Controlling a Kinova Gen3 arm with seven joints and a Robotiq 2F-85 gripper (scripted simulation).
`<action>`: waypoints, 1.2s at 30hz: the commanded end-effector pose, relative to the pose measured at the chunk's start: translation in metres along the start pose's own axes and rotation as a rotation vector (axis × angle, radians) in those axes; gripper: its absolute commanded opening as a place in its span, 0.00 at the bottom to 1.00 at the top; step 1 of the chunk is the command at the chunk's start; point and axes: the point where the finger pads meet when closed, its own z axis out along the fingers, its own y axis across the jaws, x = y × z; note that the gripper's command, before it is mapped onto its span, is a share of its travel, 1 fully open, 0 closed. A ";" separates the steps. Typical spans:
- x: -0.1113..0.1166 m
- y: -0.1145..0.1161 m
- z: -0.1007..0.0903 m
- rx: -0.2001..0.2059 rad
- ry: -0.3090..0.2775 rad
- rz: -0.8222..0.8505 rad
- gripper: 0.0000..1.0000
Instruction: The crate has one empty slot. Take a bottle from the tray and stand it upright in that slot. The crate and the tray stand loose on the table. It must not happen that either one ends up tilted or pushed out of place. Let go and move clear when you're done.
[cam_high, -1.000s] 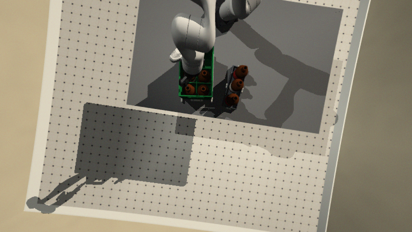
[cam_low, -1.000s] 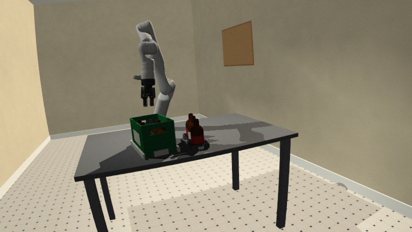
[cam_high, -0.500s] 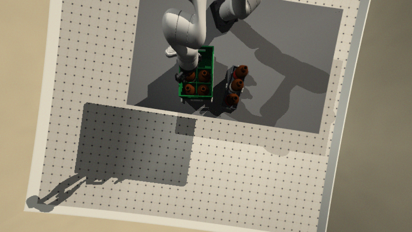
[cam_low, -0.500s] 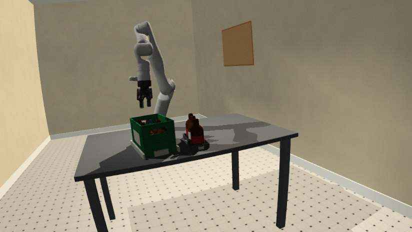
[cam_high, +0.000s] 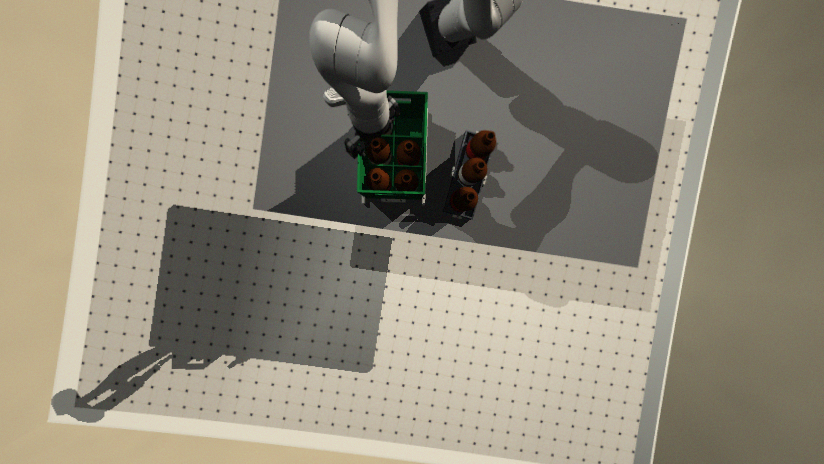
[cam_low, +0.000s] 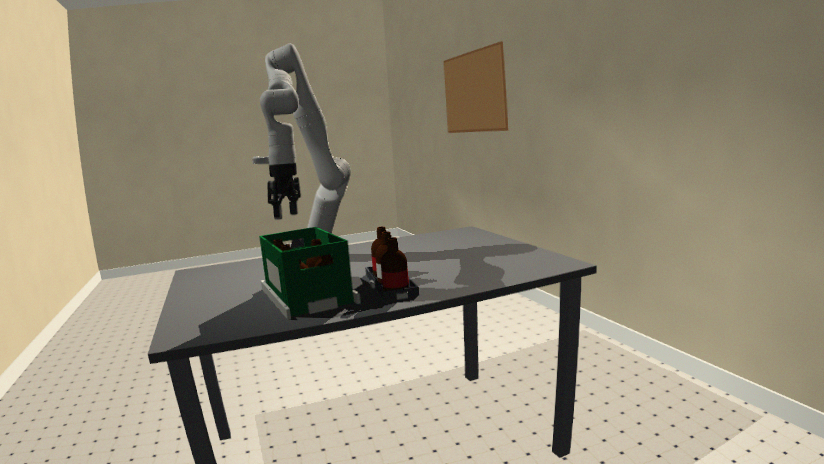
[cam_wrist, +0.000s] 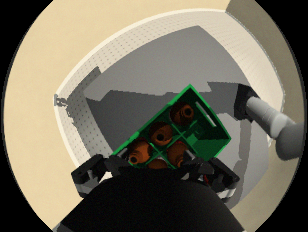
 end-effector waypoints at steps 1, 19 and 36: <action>0.001 0.000 0.000 -0.001 -0.004 0.003 1.00; 0.014 0.007 0.005 -0.033 -0.006 0.028 1.00; 0.016 0.008 0.005 -0.039 -0.007 0.032 0.00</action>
